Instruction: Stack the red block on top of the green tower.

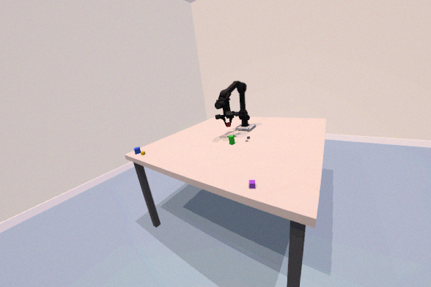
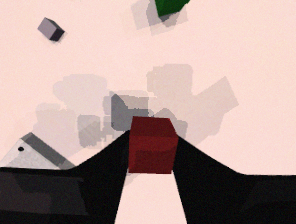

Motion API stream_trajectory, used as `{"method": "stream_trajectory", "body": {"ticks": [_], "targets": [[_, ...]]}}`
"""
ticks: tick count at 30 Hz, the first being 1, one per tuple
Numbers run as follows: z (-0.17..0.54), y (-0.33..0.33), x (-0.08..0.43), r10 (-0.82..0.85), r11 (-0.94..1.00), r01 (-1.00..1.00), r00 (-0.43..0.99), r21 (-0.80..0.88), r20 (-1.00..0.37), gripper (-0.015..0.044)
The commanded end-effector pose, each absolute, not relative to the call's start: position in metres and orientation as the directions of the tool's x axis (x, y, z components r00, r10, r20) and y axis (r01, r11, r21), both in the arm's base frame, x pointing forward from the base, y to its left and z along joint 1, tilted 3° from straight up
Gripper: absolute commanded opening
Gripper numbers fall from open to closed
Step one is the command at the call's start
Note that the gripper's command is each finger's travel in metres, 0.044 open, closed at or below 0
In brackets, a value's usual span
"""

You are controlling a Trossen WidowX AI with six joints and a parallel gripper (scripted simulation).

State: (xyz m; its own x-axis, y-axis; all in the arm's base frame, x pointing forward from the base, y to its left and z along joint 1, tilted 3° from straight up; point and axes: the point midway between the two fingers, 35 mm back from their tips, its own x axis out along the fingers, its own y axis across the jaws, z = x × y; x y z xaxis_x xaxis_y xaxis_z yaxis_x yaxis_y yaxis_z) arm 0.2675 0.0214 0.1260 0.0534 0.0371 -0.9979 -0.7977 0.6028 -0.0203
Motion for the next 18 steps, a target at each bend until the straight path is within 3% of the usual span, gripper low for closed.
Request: {"method": "stream_trajectory", "body": {"ticks": [1,18], "targets": [[0.144,0.02,0.266,0.032,0.602,-0.798,0.056,-0.025,-0.998,0.0],[0.152,0.037,0.289,0.033,0.602,-0.798,0.057,-0.026,-0.998,0.0]]}}
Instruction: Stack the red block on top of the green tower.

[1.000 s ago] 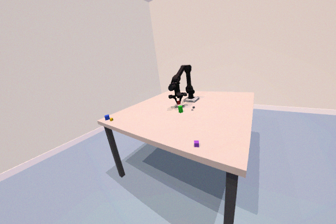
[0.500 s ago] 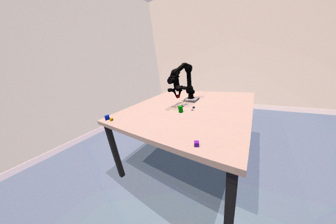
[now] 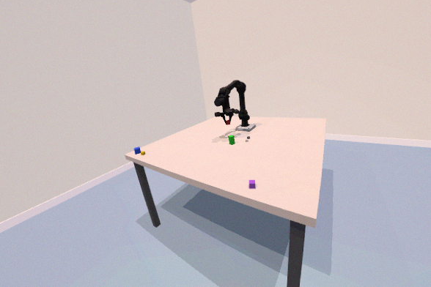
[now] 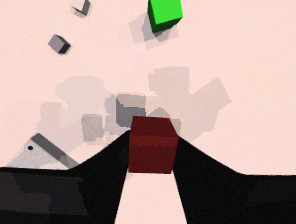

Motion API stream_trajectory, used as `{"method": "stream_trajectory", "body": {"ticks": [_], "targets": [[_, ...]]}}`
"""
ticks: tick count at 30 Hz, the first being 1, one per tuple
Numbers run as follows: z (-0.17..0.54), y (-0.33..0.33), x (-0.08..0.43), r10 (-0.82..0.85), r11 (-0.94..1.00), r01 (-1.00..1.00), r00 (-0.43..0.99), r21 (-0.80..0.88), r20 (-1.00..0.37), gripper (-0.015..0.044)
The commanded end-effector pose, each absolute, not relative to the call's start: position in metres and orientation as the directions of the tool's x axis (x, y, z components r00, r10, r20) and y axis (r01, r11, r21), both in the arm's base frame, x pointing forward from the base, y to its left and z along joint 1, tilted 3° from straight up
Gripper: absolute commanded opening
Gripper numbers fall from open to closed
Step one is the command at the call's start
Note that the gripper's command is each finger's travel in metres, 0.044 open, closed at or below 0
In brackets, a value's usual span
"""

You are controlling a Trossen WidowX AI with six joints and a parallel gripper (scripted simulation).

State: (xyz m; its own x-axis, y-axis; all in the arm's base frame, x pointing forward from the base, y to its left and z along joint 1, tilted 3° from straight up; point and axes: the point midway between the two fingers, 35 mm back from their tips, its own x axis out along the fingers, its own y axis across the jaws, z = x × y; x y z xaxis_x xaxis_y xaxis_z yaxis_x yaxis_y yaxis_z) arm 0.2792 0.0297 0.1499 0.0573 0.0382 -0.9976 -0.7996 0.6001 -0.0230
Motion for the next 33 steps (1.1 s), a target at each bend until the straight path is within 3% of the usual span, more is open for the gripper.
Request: {"method": "stream_trajectory", "body": {"ticks": [1,22,33], "targets": [[0.153,0.04,0.293,0.033,0.602,-0.798,0.058,-0.026,-0.998,0.0],[0.157,0.114,0.352,0.039,0.6,-0.799,0.063,-0.027,-0.997,0.0],[0.132,0.119,0.361,0.04,0.602,-0.798,0.063,-0.026,-0.997,0.0]]}}
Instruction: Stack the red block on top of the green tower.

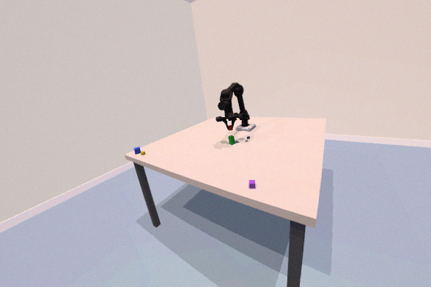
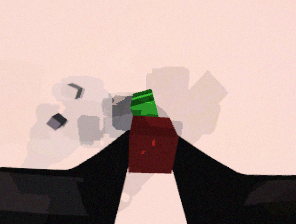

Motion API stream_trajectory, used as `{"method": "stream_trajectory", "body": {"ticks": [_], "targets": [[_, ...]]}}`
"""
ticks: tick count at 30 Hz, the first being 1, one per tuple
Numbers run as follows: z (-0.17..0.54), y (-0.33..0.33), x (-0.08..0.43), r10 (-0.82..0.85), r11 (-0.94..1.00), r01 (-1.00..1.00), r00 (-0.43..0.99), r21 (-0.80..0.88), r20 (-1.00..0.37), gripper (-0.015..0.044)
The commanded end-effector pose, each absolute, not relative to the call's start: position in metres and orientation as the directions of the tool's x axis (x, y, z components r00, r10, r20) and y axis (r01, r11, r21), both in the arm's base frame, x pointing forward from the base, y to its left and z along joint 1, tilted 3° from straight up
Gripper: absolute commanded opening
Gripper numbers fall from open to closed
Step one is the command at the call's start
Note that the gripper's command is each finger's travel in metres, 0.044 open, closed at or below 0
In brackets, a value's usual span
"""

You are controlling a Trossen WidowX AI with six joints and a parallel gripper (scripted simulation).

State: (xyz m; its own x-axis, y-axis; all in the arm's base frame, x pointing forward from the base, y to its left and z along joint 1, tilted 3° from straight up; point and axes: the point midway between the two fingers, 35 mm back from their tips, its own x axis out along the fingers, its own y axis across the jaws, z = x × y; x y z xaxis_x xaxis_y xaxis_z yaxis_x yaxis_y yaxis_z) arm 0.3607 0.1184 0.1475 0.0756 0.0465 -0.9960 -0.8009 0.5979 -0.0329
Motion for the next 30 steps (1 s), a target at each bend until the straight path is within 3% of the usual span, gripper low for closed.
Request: {"method": "stream_trajectory", "body": {"ticks": [1,30], "targets": [[0.129,0.12,0.361,0.04,0.602,-0.798,0.063,-0.026,-0.997,0.0],[0.099,0.12,0.362,0.04,0.602,-0.798,0.063,-0.026,-0.997,0.0]]}}
